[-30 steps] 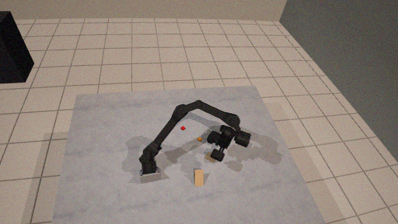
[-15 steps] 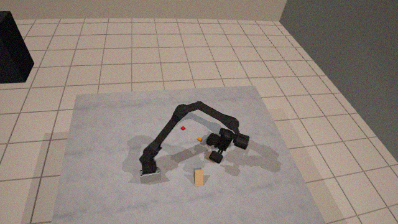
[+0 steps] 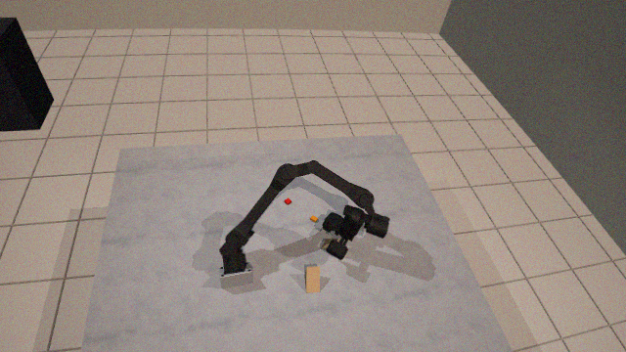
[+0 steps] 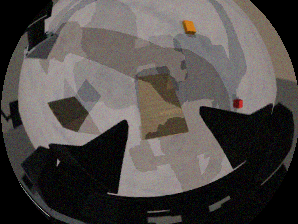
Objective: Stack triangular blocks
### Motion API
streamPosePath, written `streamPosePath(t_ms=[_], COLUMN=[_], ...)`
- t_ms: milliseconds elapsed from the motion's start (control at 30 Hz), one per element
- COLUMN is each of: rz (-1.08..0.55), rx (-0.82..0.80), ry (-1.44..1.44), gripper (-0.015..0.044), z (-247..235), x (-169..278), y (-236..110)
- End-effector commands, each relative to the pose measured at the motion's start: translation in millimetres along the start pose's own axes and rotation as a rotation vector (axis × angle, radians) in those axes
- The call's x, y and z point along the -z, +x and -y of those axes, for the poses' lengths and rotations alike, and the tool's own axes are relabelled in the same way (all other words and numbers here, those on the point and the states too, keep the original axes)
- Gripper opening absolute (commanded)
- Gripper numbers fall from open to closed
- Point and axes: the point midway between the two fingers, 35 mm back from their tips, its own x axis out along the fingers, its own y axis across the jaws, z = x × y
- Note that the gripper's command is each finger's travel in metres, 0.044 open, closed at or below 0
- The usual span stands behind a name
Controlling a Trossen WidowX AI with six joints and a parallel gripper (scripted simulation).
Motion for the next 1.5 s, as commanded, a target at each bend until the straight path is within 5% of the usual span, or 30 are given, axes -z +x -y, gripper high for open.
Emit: streamPosePath(t_ms=[0, 600, 900, 1133, 1333, 1467], rz=[0.007, 0.033, 0.033, 0.033, 0.034, 0.034], rx=[0.000, -0.017, -0.017, -0.017, -0.020, -0.020], ry=[0.009, 0.027, 0.027, 0.027, 0.025, 0.025], gripper=[0.0440, 0.0440, 0.0204, 0.0157, 0.0000, 0.0000], z=[-0.3, -2.5, -2.5, -2.5, -3.2, -3.2], x=[-1.5, -6.3, -6.3, -6.3, -6.7, -6.7], y=[6.2, 32.0, 32.0, 32.0, 29.4, 29.4])
